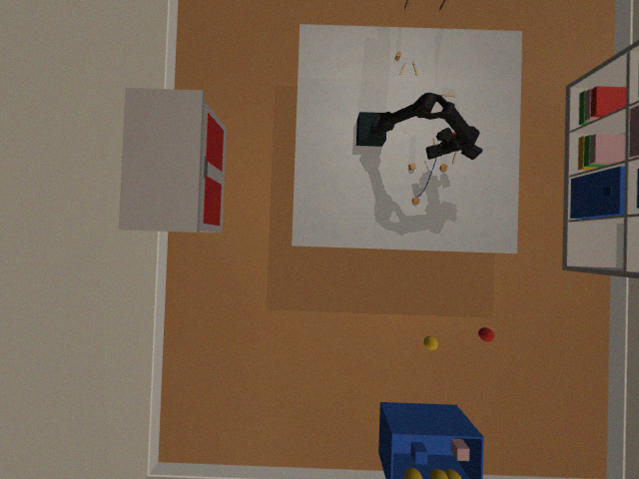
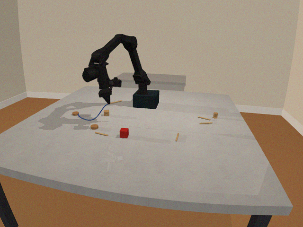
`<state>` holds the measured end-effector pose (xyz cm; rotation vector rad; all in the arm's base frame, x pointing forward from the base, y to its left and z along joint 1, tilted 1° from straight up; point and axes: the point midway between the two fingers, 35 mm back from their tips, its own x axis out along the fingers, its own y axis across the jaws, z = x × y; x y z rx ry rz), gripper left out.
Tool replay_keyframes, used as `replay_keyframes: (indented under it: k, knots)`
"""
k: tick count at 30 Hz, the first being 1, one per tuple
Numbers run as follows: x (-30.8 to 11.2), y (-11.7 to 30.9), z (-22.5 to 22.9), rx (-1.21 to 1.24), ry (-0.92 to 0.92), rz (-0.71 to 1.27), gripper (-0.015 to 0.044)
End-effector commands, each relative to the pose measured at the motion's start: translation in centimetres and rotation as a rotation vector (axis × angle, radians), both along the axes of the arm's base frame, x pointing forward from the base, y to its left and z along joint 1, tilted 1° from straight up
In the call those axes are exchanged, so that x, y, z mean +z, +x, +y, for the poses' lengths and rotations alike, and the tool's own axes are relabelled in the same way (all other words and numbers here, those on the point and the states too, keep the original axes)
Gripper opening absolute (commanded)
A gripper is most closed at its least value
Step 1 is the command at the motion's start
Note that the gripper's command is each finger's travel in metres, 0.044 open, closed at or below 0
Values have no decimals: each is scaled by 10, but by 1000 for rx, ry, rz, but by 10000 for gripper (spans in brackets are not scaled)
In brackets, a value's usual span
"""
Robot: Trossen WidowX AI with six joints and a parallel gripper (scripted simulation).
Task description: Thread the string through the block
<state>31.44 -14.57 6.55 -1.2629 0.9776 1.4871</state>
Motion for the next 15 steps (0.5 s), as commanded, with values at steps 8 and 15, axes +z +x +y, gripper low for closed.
replay_keyframes:
  k: [8,15]
  knots:
    - [12,-2,-8,1,40,2,0]
    - [19,-5,-13,0,65,4,0]
